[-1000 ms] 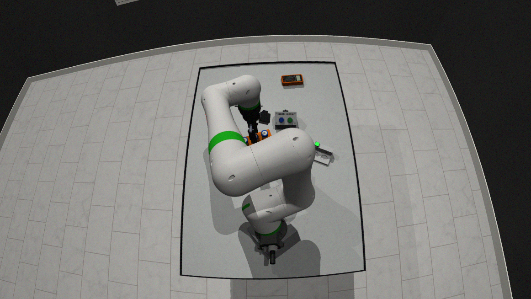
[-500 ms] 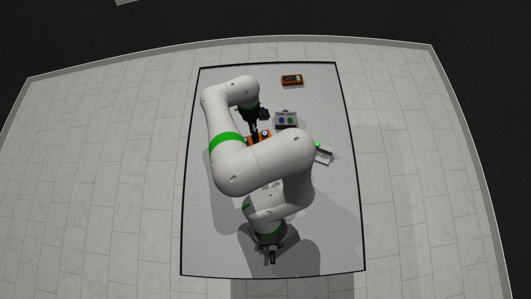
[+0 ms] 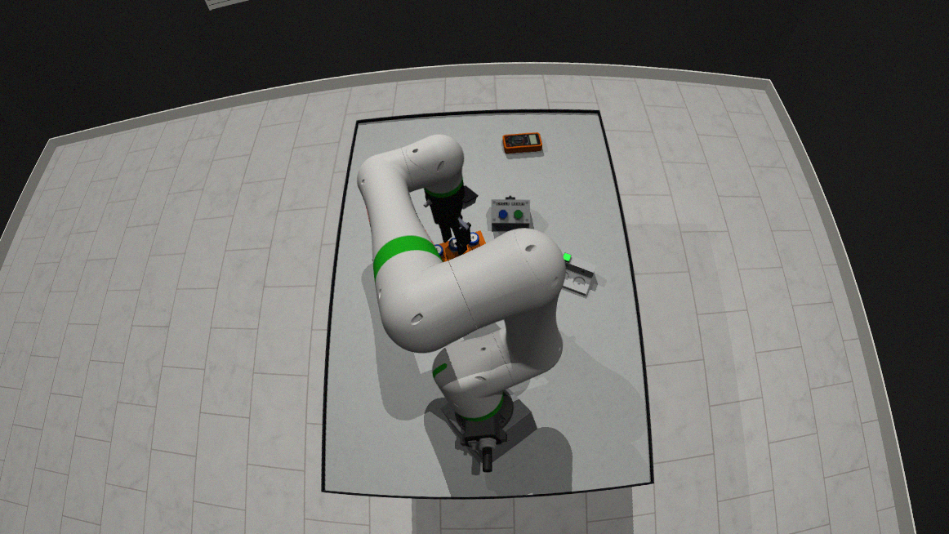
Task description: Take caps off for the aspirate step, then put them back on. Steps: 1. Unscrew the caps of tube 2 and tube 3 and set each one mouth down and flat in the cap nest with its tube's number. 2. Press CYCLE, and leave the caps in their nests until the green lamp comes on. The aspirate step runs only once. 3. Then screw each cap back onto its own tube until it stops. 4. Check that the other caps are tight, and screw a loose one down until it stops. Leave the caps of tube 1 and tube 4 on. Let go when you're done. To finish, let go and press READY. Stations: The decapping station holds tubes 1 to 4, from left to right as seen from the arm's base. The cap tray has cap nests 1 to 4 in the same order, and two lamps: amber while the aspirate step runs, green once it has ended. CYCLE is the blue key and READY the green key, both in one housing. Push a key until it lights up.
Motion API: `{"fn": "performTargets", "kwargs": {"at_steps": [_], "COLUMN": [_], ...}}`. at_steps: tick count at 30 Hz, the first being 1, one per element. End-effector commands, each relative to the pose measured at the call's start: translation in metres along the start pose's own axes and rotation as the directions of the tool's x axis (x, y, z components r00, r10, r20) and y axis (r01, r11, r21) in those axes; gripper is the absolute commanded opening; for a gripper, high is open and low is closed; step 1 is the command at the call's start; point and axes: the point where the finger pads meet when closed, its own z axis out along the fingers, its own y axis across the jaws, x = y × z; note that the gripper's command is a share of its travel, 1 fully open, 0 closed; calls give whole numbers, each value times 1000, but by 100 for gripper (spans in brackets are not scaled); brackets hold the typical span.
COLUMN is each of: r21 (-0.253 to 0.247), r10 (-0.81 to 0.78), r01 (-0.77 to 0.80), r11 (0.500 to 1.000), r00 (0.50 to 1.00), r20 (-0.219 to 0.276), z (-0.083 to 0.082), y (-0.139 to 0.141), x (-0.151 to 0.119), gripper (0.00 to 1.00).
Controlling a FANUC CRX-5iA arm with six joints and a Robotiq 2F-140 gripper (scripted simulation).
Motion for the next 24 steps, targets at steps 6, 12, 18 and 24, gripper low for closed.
{"fn": "performTargets", "kwargs": {"at_steps": [6,12,18,24], "r21": [7,7,7,4], "r10": [-70,-70,-70,179], "r01": [70,70,70,-179], "r11": [998,998,998,984], "r00": [997,997,997,984], "r20": [12,12,12,14], "z": [-1,-1,-1,-1], "y": [0,0,0,0], "x": [1,1,1,1], "gripper": [30,30,30,30]}}
